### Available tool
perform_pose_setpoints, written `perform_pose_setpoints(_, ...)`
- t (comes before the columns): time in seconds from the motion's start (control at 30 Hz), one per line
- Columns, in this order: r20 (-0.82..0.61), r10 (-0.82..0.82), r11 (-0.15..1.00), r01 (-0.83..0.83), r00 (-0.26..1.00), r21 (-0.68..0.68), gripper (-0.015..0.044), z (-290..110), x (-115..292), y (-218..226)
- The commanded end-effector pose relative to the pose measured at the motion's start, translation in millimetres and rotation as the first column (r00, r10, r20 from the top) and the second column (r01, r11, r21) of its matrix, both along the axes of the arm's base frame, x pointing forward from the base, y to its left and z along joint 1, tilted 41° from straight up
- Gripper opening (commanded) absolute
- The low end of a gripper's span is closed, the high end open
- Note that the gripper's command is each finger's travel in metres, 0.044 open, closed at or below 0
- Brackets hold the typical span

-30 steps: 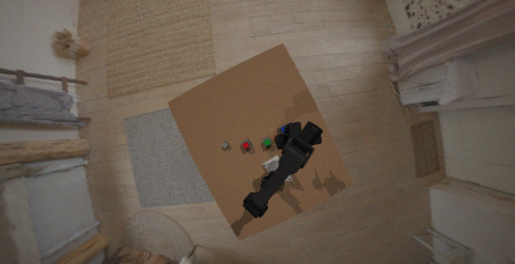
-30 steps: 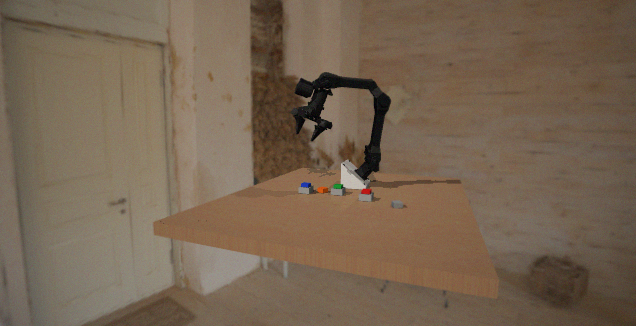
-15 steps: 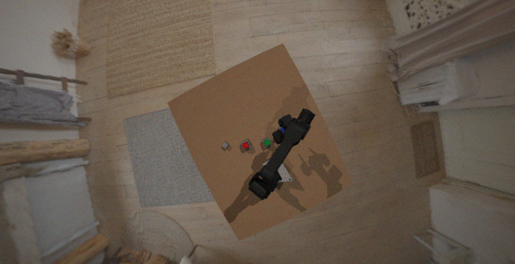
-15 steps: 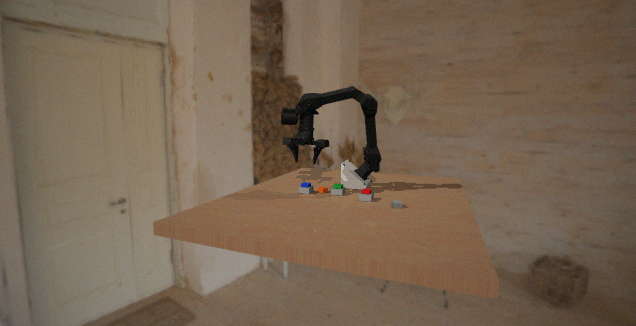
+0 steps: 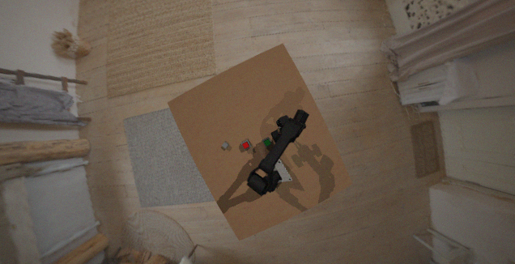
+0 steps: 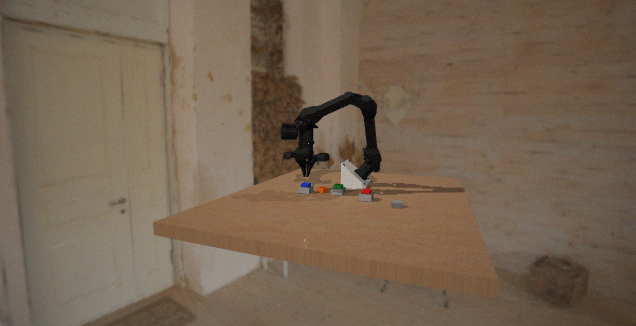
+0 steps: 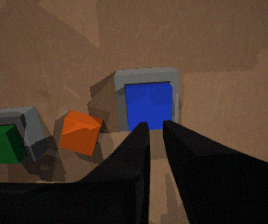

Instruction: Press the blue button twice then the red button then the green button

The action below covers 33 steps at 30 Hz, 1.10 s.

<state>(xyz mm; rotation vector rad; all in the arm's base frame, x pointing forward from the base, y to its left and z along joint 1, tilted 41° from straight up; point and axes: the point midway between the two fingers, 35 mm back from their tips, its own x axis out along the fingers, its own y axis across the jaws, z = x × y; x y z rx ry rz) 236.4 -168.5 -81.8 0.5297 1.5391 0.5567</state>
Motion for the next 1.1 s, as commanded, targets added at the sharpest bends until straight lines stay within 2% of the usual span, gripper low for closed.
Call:
perform_pose_setpoints(0.0,0.001,-0.005,1.000,0.005,1.000,0.001,0.0020,-0.8,0.4,0.9)
perform_pose_setpoints(1.07,0.002,-0.005,1.000,0.005,1.000,0.002,0.0020,-26.4,-0.7,22.6)
